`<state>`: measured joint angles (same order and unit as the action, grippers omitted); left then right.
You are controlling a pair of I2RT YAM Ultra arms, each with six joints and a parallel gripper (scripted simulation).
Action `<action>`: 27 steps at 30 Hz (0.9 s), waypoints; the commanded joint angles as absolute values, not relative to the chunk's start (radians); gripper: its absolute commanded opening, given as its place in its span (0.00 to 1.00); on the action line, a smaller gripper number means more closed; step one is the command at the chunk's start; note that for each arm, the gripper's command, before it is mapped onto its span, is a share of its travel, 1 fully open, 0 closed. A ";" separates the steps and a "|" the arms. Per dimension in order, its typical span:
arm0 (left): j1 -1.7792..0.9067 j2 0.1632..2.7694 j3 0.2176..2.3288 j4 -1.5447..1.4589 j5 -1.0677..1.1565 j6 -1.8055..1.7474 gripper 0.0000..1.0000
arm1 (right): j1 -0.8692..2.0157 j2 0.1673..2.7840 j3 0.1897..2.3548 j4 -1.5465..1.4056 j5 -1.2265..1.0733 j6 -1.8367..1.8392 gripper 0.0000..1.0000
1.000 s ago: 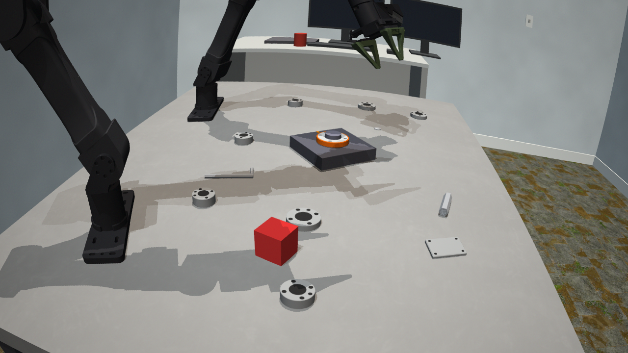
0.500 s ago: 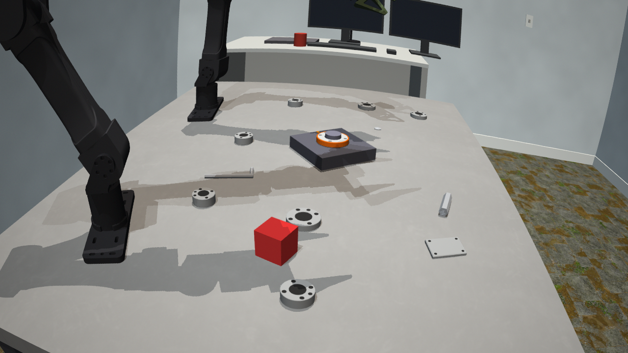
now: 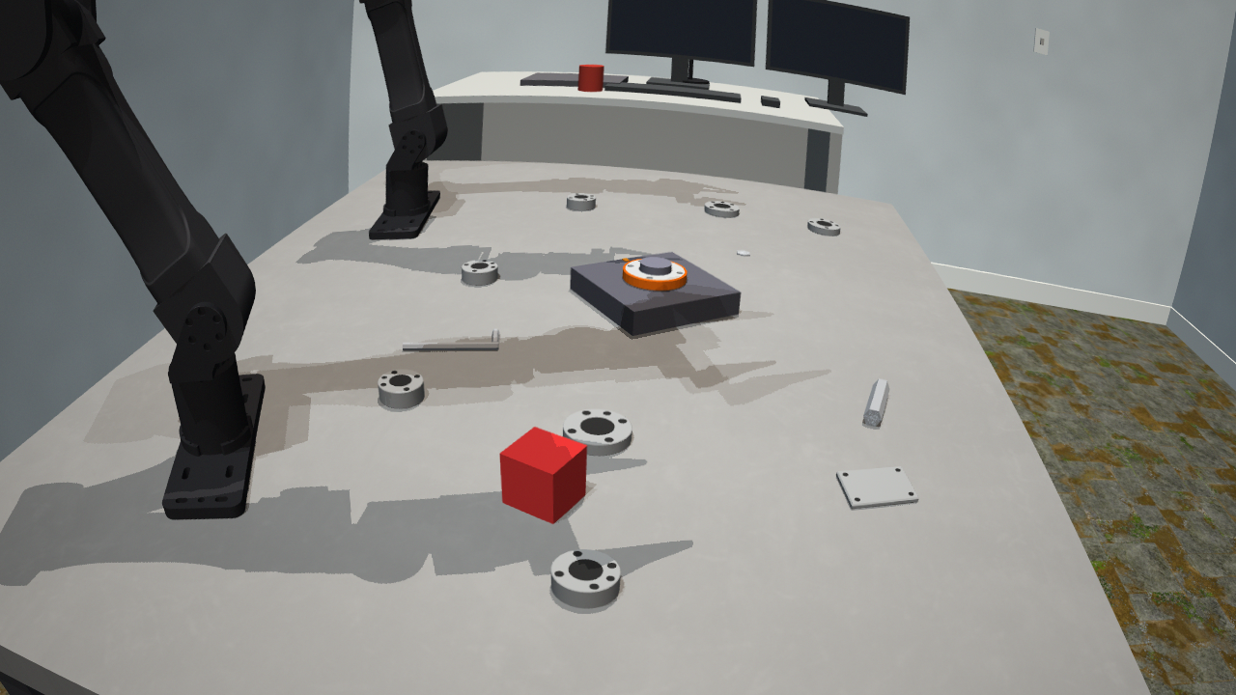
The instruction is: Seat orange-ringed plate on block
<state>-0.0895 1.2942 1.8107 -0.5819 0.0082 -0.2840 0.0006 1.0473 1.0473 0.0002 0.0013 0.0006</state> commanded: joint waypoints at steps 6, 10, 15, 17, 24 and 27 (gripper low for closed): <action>-0.040 1.084 1.836 -0.419 -0.042 -0.020 0.77 | -0.011 1.038 1.049 -0.011 -0.004 -0.006 1.00; -0.020 1.013 1.756 -0.214 -0.025 0.016 0.77 | -0.004 1.038 1.044 -0.014 -0.001 -0.006 1.00; 0.027 1.034 1.581 -0.006 0.022 0.030 0.77 | -0.004 1.037 1.042 -0.014 -0.001 -0.007 1.00; 0.027 1.042 1.494 -0.004 0.037 0.024 0.77 | -0.003 1.037 1.040 -0.014 -0.002 -0.007 1.00; -0.003 1.061 1.227 0.014 0.014 0.010 0.77 | -0.002 1.036 1.036 -0.015 -0.002 -0.008 1.00; -0.007 1.043 1.094 0.020 0.008 0.005 0.77 | -0.002 1.035 1.034 -0.015 -0.002 -0.008 1.00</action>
